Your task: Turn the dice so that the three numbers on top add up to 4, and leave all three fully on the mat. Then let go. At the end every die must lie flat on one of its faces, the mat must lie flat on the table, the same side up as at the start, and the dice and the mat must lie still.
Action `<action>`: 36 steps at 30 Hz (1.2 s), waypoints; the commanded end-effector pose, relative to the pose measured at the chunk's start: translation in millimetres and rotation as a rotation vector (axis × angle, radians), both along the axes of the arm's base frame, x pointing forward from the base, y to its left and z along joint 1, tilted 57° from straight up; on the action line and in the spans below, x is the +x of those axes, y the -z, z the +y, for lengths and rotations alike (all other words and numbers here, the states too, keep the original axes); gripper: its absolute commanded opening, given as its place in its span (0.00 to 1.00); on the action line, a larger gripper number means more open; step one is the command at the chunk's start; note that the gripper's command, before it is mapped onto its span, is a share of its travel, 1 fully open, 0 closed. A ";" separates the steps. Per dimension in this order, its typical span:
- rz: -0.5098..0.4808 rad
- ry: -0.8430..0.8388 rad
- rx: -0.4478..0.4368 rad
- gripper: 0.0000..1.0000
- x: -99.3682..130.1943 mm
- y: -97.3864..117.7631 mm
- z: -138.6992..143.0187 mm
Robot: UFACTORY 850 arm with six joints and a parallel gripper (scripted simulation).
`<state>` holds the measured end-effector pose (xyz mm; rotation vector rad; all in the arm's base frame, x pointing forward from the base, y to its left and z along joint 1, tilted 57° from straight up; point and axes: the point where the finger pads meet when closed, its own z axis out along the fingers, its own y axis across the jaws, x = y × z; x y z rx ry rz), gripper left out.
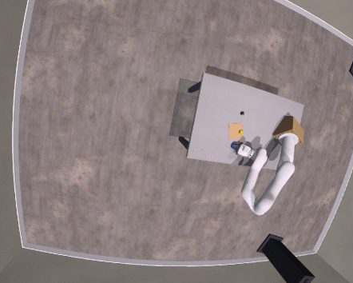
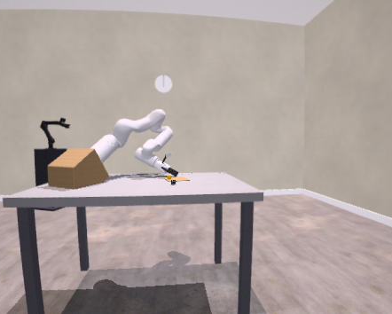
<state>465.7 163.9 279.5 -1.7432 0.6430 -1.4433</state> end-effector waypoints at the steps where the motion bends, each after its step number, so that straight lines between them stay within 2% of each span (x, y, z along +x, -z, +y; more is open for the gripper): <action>1: 0.000 0.001 0.000 0.21 -0.1 -0.1 -0.3; 19: 0.000 0.001 0.000 0.21 -0.1 -0.1 -0.3; 20: 0.000 0.001 0.000 0.25 -0.1 -0.1 -0.3; 24: 0.000 0.001 0.000 0.25 -0.1 -0.1 -0.3; 25: 0.000 0.001 0.000 0.29 -0.1 -0.1 -0.3; 27: 0.000 0.001 0.000 0.29 -0.1 -0.1 -0.3; 28: 0.000 0.001 0.000 0.33 -0.1 -0.1 -0.3; 30: 0.000 0.001 0.000 0.33 -0.1 -0.1 -0.3; 31: 0.000 0.001 0.000 0.37 -0.1 -0.1 -0.3; 33: 0.000 0.001 0.000 0.37 -0.1 -0.1 -0.3; 34: 0.000 0.001 0.000 0.42 -0.1 -0.1 -0.3; 36: 0.000 0.001 0.000 0.42 -0.1 -0.1 -0.3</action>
